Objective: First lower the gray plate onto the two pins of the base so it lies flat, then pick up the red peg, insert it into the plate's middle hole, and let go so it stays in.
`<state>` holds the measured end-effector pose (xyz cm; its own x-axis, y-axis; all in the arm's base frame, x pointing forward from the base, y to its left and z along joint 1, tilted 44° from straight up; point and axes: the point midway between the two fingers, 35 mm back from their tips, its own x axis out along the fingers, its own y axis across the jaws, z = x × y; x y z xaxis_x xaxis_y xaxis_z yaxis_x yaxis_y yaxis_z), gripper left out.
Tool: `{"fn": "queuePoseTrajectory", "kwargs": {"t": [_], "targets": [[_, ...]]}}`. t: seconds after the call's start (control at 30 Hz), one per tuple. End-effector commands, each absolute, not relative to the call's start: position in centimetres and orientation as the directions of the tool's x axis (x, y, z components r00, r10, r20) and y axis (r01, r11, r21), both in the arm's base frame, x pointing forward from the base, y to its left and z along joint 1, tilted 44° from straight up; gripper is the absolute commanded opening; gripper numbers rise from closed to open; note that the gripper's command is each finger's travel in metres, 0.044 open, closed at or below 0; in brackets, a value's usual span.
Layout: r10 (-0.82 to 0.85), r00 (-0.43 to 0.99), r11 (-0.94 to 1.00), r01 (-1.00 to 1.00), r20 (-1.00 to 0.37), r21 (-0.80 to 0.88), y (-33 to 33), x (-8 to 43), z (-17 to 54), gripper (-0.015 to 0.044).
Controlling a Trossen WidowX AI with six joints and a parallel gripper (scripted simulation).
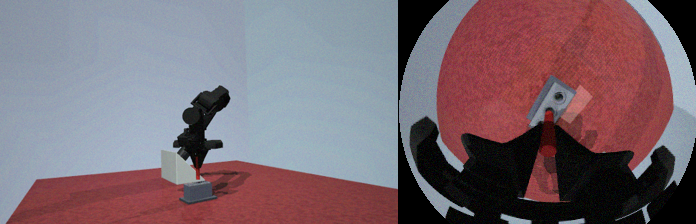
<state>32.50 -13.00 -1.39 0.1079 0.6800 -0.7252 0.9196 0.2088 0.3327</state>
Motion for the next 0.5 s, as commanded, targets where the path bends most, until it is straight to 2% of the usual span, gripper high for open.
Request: {"fn": "queuePoseTrajectory", "kwargs": {"t": [0.0,0.47], "targets": [[0.677,0.108,0.213,0.918,-0.728,0.334,-13.09,32.56,-1.37,0.0000],[0.677,0.108,0.213,0.918,-0.728,0.334,-13.19,32.36,-1.49,0.0000]]}}
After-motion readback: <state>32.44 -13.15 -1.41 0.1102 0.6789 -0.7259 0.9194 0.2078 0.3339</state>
